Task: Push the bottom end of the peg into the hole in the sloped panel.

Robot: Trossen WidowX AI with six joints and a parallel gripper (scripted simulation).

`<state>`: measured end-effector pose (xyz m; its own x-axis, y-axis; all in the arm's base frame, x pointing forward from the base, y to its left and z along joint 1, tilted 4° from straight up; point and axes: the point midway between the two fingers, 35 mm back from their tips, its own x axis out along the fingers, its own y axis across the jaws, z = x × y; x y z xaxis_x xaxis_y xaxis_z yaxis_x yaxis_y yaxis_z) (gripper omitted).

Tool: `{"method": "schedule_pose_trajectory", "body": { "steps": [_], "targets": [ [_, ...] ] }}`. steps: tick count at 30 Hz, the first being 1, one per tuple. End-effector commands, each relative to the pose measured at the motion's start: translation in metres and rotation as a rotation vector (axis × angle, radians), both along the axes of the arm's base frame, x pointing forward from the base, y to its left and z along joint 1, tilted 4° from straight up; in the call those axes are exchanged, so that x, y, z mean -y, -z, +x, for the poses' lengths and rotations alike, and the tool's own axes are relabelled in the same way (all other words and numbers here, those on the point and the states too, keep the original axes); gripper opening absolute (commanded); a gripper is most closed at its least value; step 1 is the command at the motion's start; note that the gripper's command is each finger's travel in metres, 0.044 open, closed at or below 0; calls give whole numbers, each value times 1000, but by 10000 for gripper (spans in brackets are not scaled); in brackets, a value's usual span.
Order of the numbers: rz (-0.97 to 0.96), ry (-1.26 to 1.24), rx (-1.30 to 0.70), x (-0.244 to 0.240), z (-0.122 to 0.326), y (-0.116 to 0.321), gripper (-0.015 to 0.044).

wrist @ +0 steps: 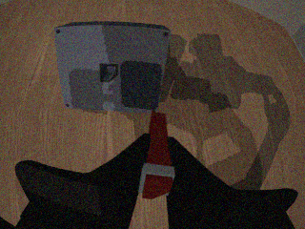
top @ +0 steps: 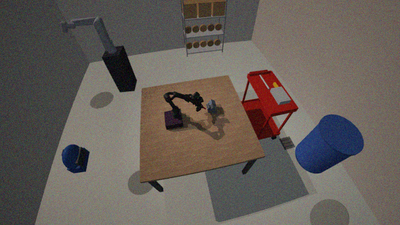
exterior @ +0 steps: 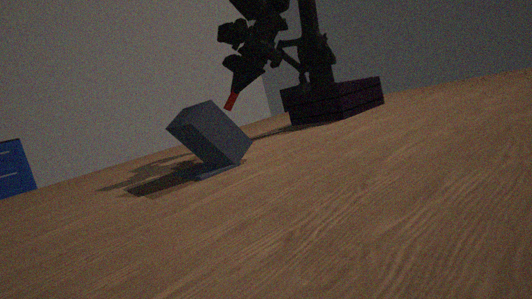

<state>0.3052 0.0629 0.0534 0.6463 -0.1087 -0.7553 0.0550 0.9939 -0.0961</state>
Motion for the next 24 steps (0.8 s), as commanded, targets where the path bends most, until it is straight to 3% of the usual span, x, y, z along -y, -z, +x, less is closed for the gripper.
{"method": "schedule_pose_trajectory", "body": {
  "steps": [1, 24],
  "targets": [
    [3, -4, 23, -3, -3, 0, 0],
    [30, -75, 144, -27, -16, -5, 0]
  ]
}}
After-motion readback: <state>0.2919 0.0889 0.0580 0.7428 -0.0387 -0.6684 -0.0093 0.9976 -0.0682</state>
